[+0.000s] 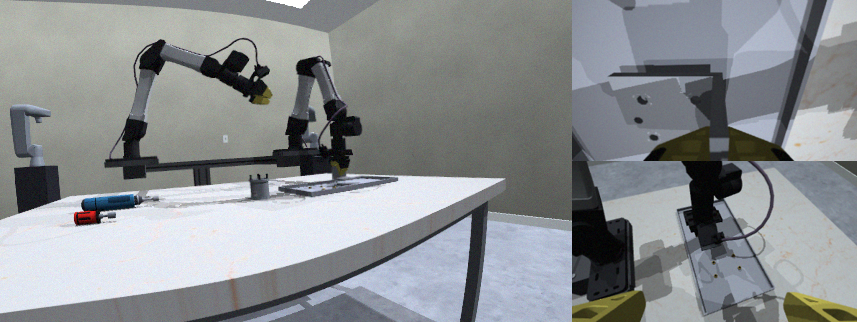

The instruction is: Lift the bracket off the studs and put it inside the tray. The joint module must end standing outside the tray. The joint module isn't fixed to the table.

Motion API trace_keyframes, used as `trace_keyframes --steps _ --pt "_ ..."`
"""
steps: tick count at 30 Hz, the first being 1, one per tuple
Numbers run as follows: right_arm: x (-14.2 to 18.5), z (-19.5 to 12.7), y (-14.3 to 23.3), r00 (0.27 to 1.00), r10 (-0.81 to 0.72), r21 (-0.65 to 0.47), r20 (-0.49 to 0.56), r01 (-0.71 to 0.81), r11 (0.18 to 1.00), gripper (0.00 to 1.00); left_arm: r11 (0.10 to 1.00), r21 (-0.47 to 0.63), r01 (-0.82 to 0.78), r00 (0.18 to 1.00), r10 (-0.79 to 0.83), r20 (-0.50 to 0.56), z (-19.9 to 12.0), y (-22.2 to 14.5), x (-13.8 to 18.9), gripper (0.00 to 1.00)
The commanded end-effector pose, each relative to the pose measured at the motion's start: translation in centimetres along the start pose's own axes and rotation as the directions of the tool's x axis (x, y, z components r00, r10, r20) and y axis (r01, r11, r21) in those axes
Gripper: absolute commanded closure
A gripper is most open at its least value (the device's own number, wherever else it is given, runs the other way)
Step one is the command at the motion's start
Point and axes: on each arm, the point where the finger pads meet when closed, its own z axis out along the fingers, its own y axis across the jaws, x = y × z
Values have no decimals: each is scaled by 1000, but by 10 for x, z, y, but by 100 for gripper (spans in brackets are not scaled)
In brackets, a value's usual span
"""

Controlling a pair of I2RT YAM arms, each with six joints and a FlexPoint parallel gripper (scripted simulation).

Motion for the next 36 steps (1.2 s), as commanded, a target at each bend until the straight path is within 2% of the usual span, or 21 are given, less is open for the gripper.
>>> trace_keyframes --steps 1,13,14,16,19,23,24,30,36 --pt "-27 -4 1 996 -7 -7 83 8 1000 0 998 -55 -1 1000 1 4 0 19 2 100" --pt "-26 11 0 994 -10 -9 106 11 1000 0 999 -54 -1 1000 1 4 20 22 1 100" --pt "-30 11 0 993 -11 -9 116 12 1000 0 999 -52 -1 1000 1 4 16 18 1 89" --pt "-30 11 0 993 -11 -9 116 12 1000 0 999 -52 -1 1000 1 4 16 18 1 89" --pt "-34 14 -1 991 -11 -9 132 12 1000 0 999 -45 -4 1000 4 6 1 9 0 56" --pt "-33 19 -1 990 -12 -9 137 13 1000 0 998 -64 1 1000 -1 2 -32 16 0 11" --pt "-34 20 -1 990 -12 -9 141 13 1000 0 998 -65 2 1000 -2 2 -39 16 0 3" --pt "-35 24 -1 988 -12 -10 152 14 1000 0 998 -70 3 1000 -2 0 -74 18 1 3" --pt "-36 25 -1 988 -12 -10 156 14 1000 0 997 -71 3 1000 -3 0 -84 19 1 3"
